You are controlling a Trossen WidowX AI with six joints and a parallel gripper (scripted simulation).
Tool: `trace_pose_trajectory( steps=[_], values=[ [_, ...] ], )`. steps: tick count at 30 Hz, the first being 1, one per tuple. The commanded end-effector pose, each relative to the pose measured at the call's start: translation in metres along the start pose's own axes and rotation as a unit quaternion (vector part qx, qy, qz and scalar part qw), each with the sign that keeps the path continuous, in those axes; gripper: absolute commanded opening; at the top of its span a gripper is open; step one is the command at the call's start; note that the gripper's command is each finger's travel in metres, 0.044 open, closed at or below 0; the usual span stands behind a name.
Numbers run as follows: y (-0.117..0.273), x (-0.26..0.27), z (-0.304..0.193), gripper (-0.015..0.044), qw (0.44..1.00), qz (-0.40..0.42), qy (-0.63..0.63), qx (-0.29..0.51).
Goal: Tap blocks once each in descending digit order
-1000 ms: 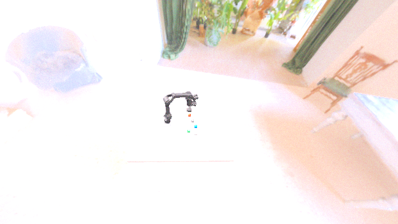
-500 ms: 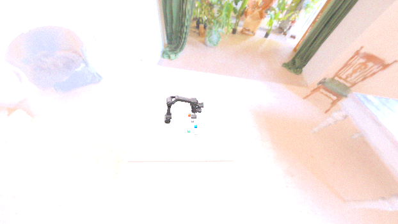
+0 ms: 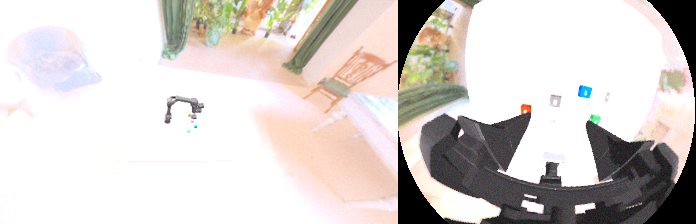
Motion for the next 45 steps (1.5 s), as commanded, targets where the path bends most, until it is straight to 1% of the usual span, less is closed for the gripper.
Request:
trace_pose_trajectory(
  steps=[1,3,6,8,29,31,35,37,45],
  values=[
    [0.0,0.0,0.0,0.04,1.0,0.0,0.002,0.001],
    [0.0,-0.008,0.004,0.04,1.0,0.0,0.001,0.001],
    [0.0,-0.049,0.02,0.04,1.0,-0.003,0.0,0.0],
    [0.0,-0.067,0.025,0.04,1.0,-0.003,0.001,0.0],
    [0.001,-0.072,0.026,0.04,1.0,-0.003,0.002,0.0],
    [0.001,-0.093,0.026,0.04,1.0,-0.004,0.0,0.0],
    [0.002,-0.158,0.019,0.04,1.0,-0.007,0.0,0.0],
    [0.002,-0.178,0.014,0.04,1.0,-0.008,0.002,0.001],
    [0.002,-0.181,0.014,0.04,1.0,-0.009,0.002,0.001]
  ],
)
Point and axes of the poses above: the point midway between the two fingers, 35 mm back from their tips, its own y axis back along the fingers, its own x axis across the jaws, z = x × y, the point moved 1 cm from there along y, back along the fingers, and after that the axes turned 7 degrees about y, right-handed, at the moved point
